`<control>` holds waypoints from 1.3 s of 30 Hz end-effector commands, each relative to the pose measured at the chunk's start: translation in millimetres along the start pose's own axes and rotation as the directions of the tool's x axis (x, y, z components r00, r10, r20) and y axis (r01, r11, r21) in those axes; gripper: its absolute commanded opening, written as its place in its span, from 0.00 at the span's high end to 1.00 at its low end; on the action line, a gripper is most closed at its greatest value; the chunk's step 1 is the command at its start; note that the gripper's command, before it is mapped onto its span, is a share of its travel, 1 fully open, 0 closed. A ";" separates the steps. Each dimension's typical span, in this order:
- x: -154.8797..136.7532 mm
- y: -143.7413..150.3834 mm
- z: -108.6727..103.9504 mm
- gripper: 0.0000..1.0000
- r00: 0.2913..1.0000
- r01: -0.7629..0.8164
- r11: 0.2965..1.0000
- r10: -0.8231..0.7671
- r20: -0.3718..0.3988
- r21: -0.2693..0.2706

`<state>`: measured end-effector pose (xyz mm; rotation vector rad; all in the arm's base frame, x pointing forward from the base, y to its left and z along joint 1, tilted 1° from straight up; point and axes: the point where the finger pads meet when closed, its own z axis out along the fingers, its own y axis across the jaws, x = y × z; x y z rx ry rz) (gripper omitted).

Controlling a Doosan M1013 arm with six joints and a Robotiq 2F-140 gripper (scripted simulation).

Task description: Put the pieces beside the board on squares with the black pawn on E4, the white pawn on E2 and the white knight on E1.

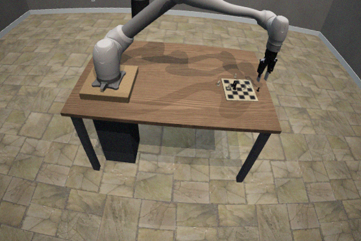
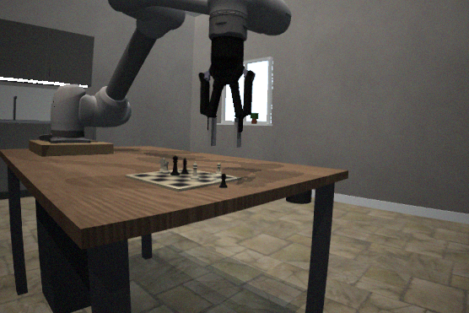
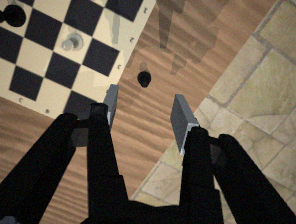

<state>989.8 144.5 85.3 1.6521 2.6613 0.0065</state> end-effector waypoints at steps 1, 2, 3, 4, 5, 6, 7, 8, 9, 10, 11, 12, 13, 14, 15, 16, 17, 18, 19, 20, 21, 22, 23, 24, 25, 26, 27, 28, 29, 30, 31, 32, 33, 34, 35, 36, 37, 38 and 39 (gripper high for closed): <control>0.0 0.0 -0.3 0.80 1.000 0.000 1.000 0.000 0.000 0.000; 0.0 0.0 -0.3 0.80 1.000 0.000 1.000 0.000 0.000 0.000; 0.0 0.0 -0.3 0.80 1.000 0.000 1.000 0.000 0.000 0.000; 0.0 0.0 -0.3 0.80 1.000 0.000 1.000 0.000 0.000 0.000; 0.0 0.0 -0.3 0.80 1.000 0.000 1.000 0.000 0.000 0.000; 0.0 0.0 -0.3 0.80 1.000 0.000 1.000 0.000 0.000 0.000; 0.0 0.0 -0.3 0.80 1.000 0.000 1.000 0.000 0.000 0.000; 0.0 0.0 -0.3 0.80 1.000 0.000 1.000 0.000 0.000 0.000; 0.0 0.0 -0.3 0.80 1.000 0.000 1.000 0.000 0.000 0.000; 0.0 0.0 -0.3 0.80 1.000 0.000 1.000 0.000 0.000 0.000; 0.0 0.0 -0.3 0.80 1.000 0.000 1.000 0.000 0.000 0.000; 0.0 0.0 -0.3 0.80 1.000 0.000 1.000 0.000 0.000 0.000; 0.0 0.0 -0.3 0.80 1.000 0.000 1.000 0.000 0.000 0.000; 0.0 0.0 -0.3 0.80 1.000 0.000 1.000 0.000 0.000 0.000; 0.0 0.0 -0.3 0.80 1.000 0.000 1.000 0.000 0.000 0.000; 0.0 0.0 -0.3 0.80 1.000 0.000 1.000 0.000 0.000 0.000; 0.0 0.0 -0.3 0.80 1.000 0.000 1.000 0.000 0.000 0.000; 0.0 0.0 -0.3 0.80 1.000 0.000 1.000 0.000 0.000 0.000; 0.0 0.0 -0.3 0.80 1.000 0.000 1.000 0.000 0.000 0.000; 0.0 0.0 -0.3 0.80 1.000 0.000 1.000 0.000 0.000 0.000; 0.0 0.0 -0.3 0.80 1.000 0.000 1.000 0.000 0.000 0.000; 0.0 0.0 -0.3 0.80 1.000 0.000 1.000 0.000 0.000 0.000; 0.0 0.0 -0.3 0.80 1.000 0.000 1.000 0.000 0.000 0.000; 0.0 0.0 -0.3 0.80 1.000 0.000 1.000 0.000 0.000 0.000; 0.0 0.0 -0.3 0.80 1.000 0.000 1.000 0.000 0.000 0.000; 0.0 0.0 -0.2 0.80 1.000 0.000 1.000 0.000 0.000 0.000; 0.0 0.0 -0.2 0.80 1.000 0.000 1.000 0.000 0.000 0.000; 0.0 0.0 -0.1 0.80 1.000 0.000 1.000 0.000 0.000 0.000; 0.0 0.0 0.1 0.80 1.000 0.000 1.000 0.000 0.000 0.000; 0.0 0.0 0.3 0.80 1.000 0.000 1.000 0.000 0.000 0.000; 0.0 0.0 0.6 0.80 1.000 0.000 1.000 0.000 0.000 0.000; 0.0 0.0 1.0 0.80 1.000 0.000 1.000 0.000 0.000 0.000; 0.0 0.0 1.0 0.80 1.000 0.000 1.000 0.000 0.000 0.000; 0.0 0.0 1.0 0.80 1.000 0.000 1.000 0.000 0.000 0.000; 0.0 0.0 1.5 0.80 1.000 0.000 1.000 0.000 0.000 0.000; 0.0 0.0 2.0 0.80 1.000 0.000 1.000 0.000 0.000 0.000; 0.0 0.0 2.6 0.80 1.000 0.000 1.000 0.000 0.000 0.000; 0.0 0.0 3.2 0.80 1.000 0.000 1.000 0.000 0.000 0.000; 0.0 0.0 4.0 0.80 1.000 0.000 1.000 0.000 0.000 0.000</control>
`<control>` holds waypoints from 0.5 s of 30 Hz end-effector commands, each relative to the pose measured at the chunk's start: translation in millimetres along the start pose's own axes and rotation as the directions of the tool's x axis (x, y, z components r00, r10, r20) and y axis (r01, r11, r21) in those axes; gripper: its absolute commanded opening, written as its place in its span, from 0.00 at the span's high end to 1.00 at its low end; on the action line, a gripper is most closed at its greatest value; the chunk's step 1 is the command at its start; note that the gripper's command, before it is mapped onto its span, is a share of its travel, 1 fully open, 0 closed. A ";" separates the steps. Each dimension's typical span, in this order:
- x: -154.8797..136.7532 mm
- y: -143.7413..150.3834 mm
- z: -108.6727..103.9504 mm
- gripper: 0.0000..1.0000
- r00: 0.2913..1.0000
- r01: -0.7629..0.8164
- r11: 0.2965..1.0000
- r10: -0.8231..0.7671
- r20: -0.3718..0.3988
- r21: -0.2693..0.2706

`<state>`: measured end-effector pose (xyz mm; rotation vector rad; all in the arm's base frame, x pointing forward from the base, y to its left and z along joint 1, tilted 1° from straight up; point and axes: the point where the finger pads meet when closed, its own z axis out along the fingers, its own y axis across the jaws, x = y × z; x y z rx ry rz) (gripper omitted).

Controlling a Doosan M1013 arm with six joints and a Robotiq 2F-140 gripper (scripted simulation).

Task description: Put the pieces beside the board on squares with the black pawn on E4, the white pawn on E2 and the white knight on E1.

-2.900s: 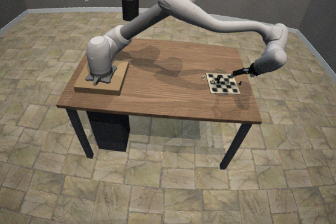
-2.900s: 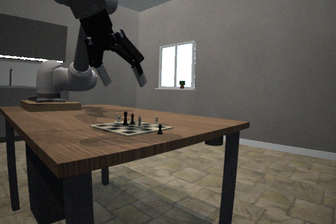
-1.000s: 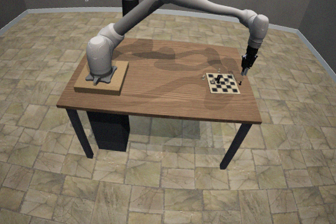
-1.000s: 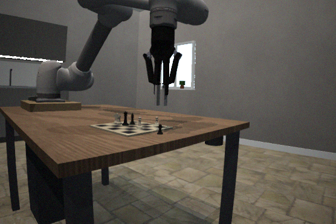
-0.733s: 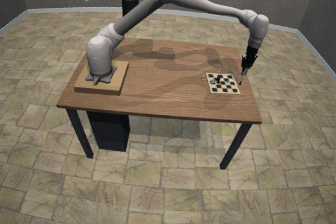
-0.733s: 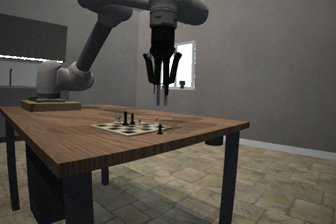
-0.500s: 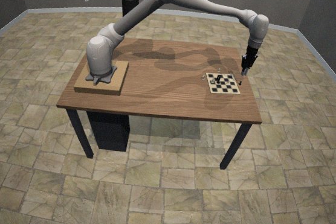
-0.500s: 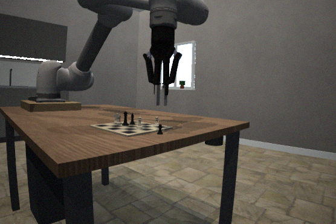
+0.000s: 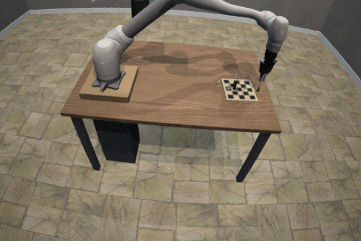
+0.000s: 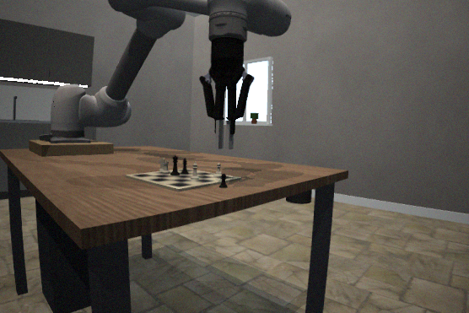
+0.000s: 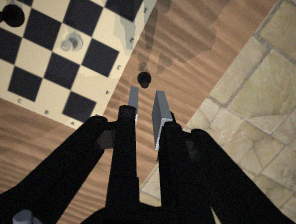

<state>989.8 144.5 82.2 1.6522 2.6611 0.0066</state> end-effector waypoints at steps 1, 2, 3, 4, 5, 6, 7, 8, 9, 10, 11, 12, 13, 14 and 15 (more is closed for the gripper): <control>0.0 0.0 1.7 0.80 1.000 0.000 1.000 0.000 0.000 0.000; 0.0 0.0 2.7 0.80 1.000 0.000 1.000 0.000 0.000 0.000; 0.0 0.0 3.7 0.80 1.000 0.000 1.000 0.000 0.000 0.000; 0.0 0.0 4.8 0.80 1.000 0.000 1.000 0.000 0.000 0.000; 0.0 0.0 5.9 0.80 1.000 0.000 1.000 0.000 0.000 0.000; 0.0 0.1 7.2 0.80 1.000 0.000 1.000 0.000 0.000 0.000; 0.0 0.1 8.5 0.80 1.000 0.000 1.000 0.000 0.000 0.000; 0.0 0.1 9.9 0.80 1.000 0.000 1.000 0.000 0.000 0.000; 0.0 0.1 11.3 0.80 1.000 0.000 1.000 0.000 0.000 0.000; 0.0 0.1 12.7 0.80 1.000 0.000 1.000 0.000 0.000 0.000; 0.0 0.1 12.7 0.80 1.000 0.000 1.000 0.000 0.000 0.000; 0.0 0.1 12.7 0.80 1.000 0.000 1.000 0.000 0.000 0.000; 0.0 0.1 14.3 0.80 1.000 0.000 1.000 0.000 0.000 0.000; 0.0 0.1 15.8 0.80 1.000 0.000 1.000 0.000 0.000 0.000; 0.0 0.1 17.4 0.80 1.000 0.000 1.000 0.000 0.000 0.000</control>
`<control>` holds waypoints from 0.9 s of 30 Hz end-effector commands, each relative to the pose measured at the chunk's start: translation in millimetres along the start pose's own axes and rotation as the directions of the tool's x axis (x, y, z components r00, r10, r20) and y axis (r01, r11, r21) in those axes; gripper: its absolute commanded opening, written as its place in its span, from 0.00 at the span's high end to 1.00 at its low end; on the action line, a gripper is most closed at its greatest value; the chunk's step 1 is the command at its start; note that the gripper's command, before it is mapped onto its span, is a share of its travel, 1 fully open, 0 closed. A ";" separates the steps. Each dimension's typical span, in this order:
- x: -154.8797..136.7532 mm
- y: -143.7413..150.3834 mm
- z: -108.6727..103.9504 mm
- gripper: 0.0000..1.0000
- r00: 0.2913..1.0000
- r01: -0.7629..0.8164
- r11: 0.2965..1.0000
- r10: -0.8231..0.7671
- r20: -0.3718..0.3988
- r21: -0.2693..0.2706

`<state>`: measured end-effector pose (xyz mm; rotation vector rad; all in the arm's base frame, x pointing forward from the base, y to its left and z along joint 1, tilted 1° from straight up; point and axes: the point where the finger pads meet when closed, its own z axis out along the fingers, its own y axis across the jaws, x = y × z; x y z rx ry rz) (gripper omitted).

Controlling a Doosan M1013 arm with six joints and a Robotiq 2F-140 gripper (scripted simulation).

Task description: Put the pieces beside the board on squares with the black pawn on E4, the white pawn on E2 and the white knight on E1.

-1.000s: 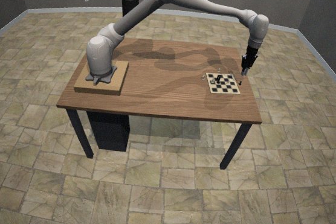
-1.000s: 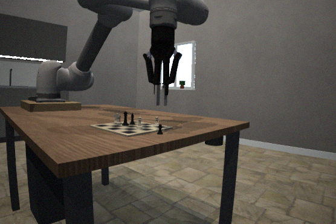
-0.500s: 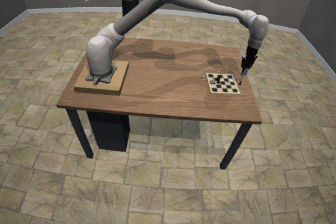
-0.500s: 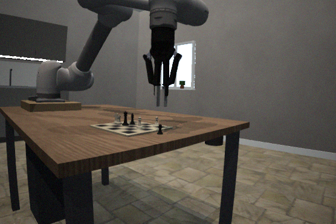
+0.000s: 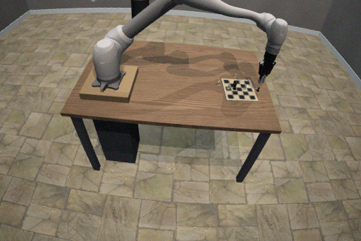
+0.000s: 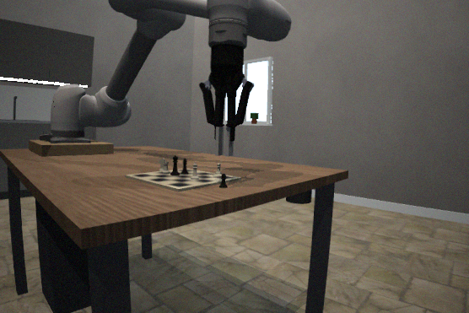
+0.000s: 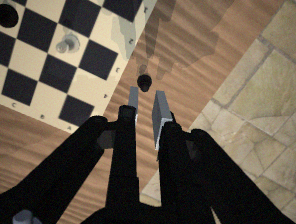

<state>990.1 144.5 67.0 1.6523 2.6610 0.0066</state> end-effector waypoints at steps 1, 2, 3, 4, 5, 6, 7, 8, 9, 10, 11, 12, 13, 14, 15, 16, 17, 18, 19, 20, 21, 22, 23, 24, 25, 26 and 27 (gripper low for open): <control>0.0 0.0 3.8 0.80 1.000 0.000 1.000 0.000 0.000 0.000; 0.0 0.0 5.5 0.80 1.000 0.000 1.000 0.000 0.000 0.000; 0.0 0.1 7.1 0.80 1.000 0.000 1.000 0.000 0.000 0.000; 0.0 0.1 8.7 0.80 1.000 0.000 1.000 0.000 0.000 0.000; 0.0 0.1 10.4 0.80 1.000 0.000 1.000 0.000 0.000 0.000; 0.0 0.1 12.0 0.80 1.000 0.000 1.000 0.000 0.000 0.000; 0.0 0.1 13.6 0.80 1.000 0.000 1.000 0.000 0.000 0.000; 0.0 0.1 15.2 0.80 1.000 0.000 1.000 0.000 0.000 0.000; 0.0 0.1 16.7 0.80 1.000 0.000 1.000 0.000 0.000 0.000; 0.0 0.1 18.2 0.80 1.000 0.000 1.000 0.000 0.000 0.000; 0.0 0.1 19.7 0.80 1.000 0.000 1.000 0.000 0.000 0.000; 0.0 0.2 21.1 0.80 1.000 0.000 1.000 0.000 0.000 0.000; 0.0 0.2 21.1 0.80 1.000 0.000 1.000 0.000 0.000 0.000; 0.0 0.2 21.1 0.80 1.000 0.000 1.000 0.000 0.000 0.000; 0.0 0.2 22.4 0.80 1.000 0.000 1.000 0.000 0.000 0.000; 0.0 0.2 23.7 0.80 1.000 0.000 1.000 0.000 0.000 0.000; 0.0 0.2 24.9 0.80 1.000 0.000 1.000 0.000 0.000 0.000; -0.1 0.2 26.1 0.80 1.000 0.000 1.000 0.000 0.000 0.000; -0.1 0.2 27.1 0.80 1.000 0.000 1.000 0.000 0.000 0.000; -0.1 0.2 28.1 0.80 1.000 0.000 1.000 0.000 0.000 0.000; -0.1 0.2 29.0 0.80 1.000 0.000 1.000 0.000 0.000 0.000; -0.1 0.2 29.8 0.80 1.000 0.000 1.000 0.000 0.000 0.000; -0.1 0.2 30.6 0.80 1.000 0.000 1.000 0.000 0.000 0.000; -0.1 0.2 31.2 0.80 1.000 0.000 1.000 0.000 0.000 0.000; -0.1 0.2 31.8 0.80 1.000 0.000 1.000 0.000 0.000 0.000; -0.1 0.2 32.3 0.80 1.000 0.000 1.000 0.000 0.000 0.000; -0.1 0.2 32.7 0.80 1.000 0.000 1.000 0.000 0.000 0.000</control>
